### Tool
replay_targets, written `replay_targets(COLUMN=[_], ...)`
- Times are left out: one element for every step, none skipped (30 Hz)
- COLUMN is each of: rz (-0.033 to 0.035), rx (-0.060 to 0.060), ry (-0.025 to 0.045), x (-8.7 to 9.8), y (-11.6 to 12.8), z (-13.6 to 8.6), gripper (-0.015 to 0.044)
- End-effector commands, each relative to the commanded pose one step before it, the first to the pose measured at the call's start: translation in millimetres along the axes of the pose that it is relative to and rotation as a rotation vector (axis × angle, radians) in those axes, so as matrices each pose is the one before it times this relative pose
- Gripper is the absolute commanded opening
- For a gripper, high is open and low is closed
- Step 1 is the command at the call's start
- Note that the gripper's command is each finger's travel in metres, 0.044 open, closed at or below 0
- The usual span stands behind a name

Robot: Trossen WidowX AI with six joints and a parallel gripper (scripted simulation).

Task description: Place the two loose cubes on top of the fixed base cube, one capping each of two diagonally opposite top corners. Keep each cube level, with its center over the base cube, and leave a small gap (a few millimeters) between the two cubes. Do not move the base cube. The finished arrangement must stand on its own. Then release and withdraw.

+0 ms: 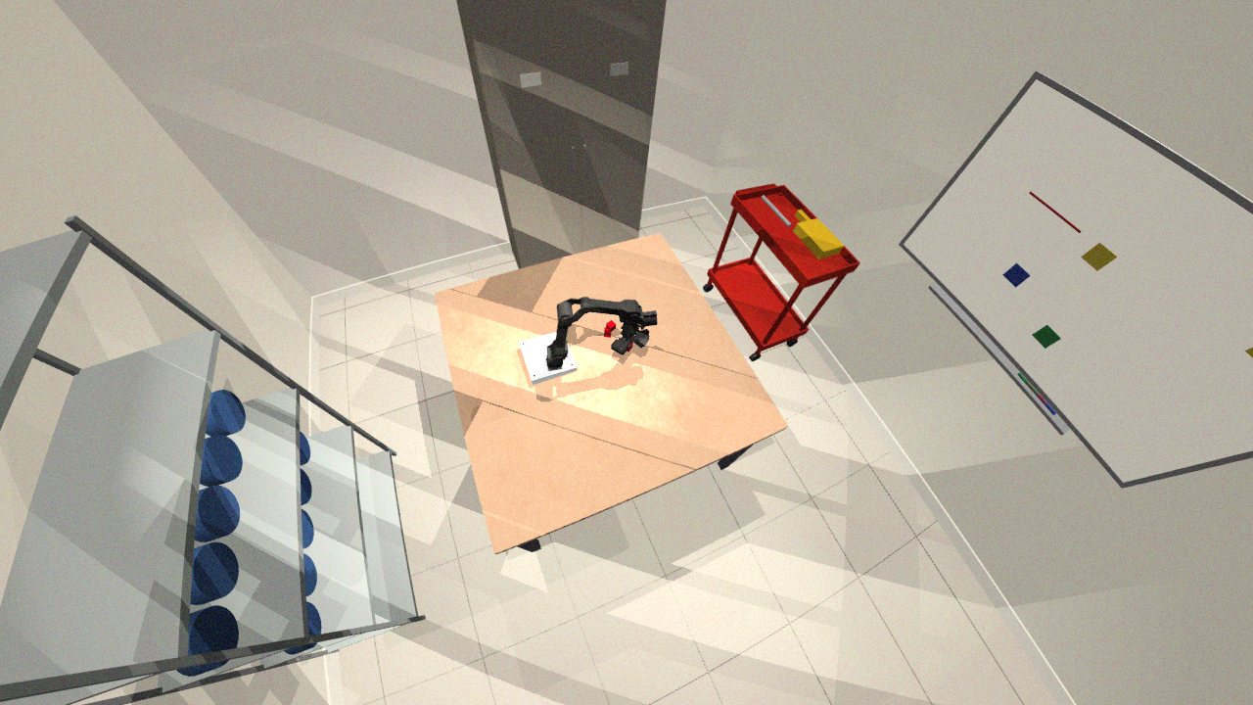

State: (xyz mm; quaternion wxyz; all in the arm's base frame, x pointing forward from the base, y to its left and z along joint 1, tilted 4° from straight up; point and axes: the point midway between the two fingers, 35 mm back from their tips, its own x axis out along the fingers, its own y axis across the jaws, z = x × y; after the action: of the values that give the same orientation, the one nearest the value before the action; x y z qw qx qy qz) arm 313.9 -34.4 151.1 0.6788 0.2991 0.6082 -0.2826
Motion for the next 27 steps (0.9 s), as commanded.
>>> replay_targets(rz=[-0.00313, 0.00013, 0.00013, 0.00014, 0.00015, 0.00015, 0.00016, 0.00016, 0.00017, 0.00017, 0.00018, 0.00018, 0.00019, 0.00019, 0.00020, 0.00020, 0.00020, 0.00020, 0.00021, 0.00021, 0.00021, 0.00021, 0.00021, 0.00022, 0.00022, 0.00022, 0.00022], rx=[-0.0787, -0.0250, -0.0250, -0.0250, -0.0250, -0.0250, -0.0250, -0.0250, -0.0250, -0.0250, -0.0250, -0.0250, -0.0250, -0.0250, -0.0250, -0.0250, -0.0250, -0.0250, -0.0250, -0.0250, -0.0250, -0.0250, -0.0250, -0.0250, -0.0250, -0.0250, -0.0250], ry=[0.00002, 0.00037, 0.00036, 0.00035, 0.00034, 0.00033, 0.00032, 0.00031, 0.00030, 0.00029, 0.00028, 0.00027, 0.00026, 0.00025, 0.00024, 0.00022, 0.00021, 0.00020, 0.00019, 0.00018, 0.00017, 0.00016, 0.00015, 0.00014, 0.00012, 0.00011, 0.00010], x=[1.32, 0.25, 0.24, 0.24, 0.24, 0.24, 0.24, 0.24, 0.24, 0.24, 0.24, 0.24, 0.24, 0.24, 0.24, 0.24, 0.24, 0.24, 0.24, 0.24, 0.24, 0.24, 0.24, 0.24, 0.24, 0.24, 0.24], y=[4.74, 1.97, 2.00, 2.04, 2.07, 2.10, 2.13, 2.16, 2.19, 2.21, 2.24, 2.27, 2.29, 2.32, 2.35, 2.37, 2.39, 2.42, 2.44, 2.46, 2.48, 2.50, 2.52, 2.54, 2.56, 2.58, 2.60], z=[-8.42, -2.57, -2.54, -2.51, -2.47, -2.44, -2.40, -2.37, -2.33, -2.29, -2.26, -2.22, -2.18, -2.14, -2.11, -2.07, -2.03, -1.99, -1.95, -1.91, -1.87, -1.83, -1.79, -1.75, -1.71, -1.67, -1.63], gripper=[0.0105, 0.0105, 0.0105, 0.0105, 0.0105, 0.0105, 0.0105, 0.0105, 0.0105, 0.0105, 0.0105, 0.0105, 0.0105, 0.0105, 0.0105, 0.0105, 0.0105, 0.0105, 0.0105, 0.0105, 0.0105, 0.0105, 0.0105, 0.0105, 0.0105, 0.0105, 0.0105])
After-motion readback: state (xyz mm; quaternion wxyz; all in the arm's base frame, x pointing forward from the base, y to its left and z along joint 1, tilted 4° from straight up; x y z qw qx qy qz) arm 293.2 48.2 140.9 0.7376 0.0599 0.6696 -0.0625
